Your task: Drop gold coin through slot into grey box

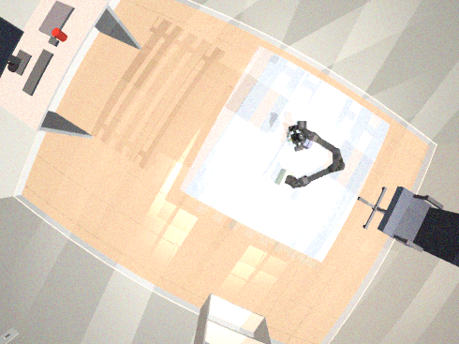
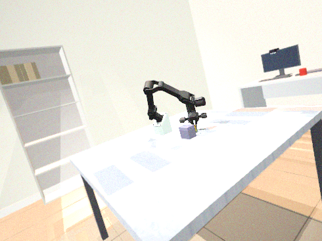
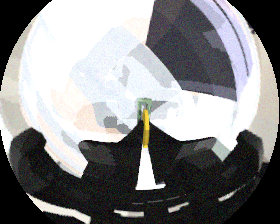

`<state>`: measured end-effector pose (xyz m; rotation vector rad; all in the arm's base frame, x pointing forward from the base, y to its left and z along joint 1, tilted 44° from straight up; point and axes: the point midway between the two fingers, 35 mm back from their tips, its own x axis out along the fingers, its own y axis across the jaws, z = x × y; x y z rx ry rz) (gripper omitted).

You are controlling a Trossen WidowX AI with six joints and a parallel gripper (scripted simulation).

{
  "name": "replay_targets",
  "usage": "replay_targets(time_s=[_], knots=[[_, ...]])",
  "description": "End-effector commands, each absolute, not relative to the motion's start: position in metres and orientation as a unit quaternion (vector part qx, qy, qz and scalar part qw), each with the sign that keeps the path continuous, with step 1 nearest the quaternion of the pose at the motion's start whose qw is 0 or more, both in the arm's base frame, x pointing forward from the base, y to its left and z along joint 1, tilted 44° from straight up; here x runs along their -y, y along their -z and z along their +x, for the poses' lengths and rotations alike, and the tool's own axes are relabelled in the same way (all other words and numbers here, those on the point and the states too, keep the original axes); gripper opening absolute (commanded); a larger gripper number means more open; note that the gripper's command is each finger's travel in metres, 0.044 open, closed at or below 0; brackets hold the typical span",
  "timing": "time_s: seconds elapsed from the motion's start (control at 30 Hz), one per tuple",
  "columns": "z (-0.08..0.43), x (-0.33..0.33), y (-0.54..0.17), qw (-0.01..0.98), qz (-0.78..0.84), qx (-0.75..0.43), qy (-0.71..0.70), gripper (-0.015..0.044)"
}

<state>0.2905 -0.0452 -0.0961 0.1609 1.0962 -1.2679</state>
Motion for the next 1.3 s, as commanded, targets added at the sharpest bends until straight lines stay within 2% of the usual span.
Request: replay_targets(time_s=[0.0, 1.27], knots=[[0.291, 0.046, 0.096, 0.667, 0.068, -0.487, 0.560, 0.0000], [0.301, -0.016, 0.033, 0.667, 0.070, -0.488, 0.559, 0.0000]])
